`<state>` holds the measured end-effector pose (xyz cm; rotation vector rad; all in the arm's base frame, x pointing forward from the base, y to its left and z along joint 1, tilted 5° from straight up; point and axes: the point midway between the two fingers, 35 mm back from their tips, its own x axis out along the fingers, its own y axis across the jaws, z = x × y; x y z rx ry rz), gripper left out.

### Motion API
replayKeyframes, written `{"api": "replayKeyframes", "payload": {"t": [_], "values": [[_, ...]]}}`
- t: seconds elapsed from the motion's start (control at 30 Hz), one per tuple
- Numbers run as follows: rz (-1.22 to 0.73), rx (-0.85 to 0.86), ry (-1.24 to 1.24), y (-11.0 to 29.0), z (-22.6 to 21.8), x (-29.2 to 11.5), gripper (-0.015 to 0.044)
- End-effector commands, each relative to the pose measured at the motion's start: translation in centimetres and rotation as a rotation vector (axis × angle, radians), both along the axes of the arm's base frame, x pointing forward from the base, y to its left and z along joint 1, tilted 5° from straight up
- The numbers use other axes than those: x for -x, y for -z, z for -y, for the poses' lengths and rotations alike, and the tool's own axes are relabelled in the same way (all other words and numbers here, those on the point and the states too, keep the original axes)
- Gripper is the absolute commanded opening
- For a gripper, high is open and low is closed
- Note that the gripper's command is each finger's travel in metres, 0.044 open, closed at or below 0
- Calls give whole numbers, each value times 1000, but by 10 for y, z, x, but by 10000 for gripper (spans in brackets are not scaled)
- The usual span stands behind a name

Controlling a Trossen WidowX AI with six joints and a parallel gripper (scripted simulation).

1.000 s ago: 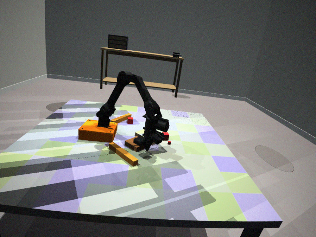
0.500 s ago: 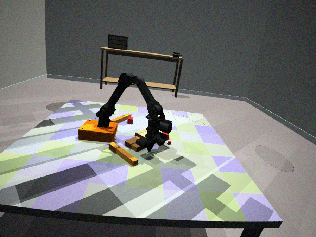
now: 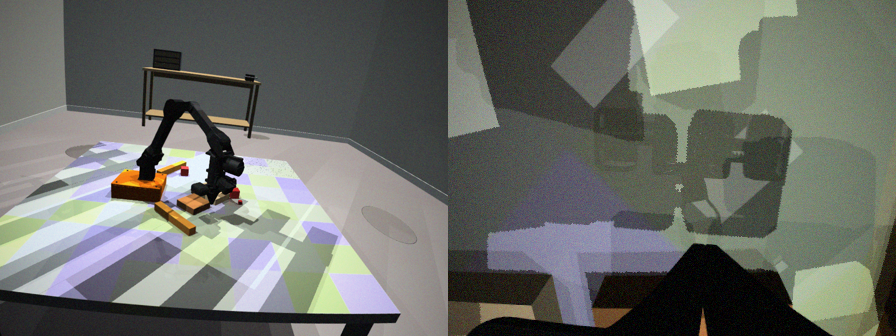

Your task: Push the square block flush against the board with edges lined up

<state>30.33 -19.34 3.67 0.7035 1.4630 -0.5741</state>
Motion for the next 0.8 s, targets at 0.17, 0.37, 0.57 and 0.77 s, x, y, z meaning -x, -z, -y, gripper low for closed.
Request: {"api": "replayKeyframes", "payload": {"t": [0.17, 0.37, 0.57, 0.77], "values": [[-20, -9, 304, -3, 3, 27, 0], [-35, -17, 512, -3, 4, 45, 0], [-51, -25, 720, -2, 2, 63, 0], [-67, -33, 928, -1, 0, 81, 0]]}}
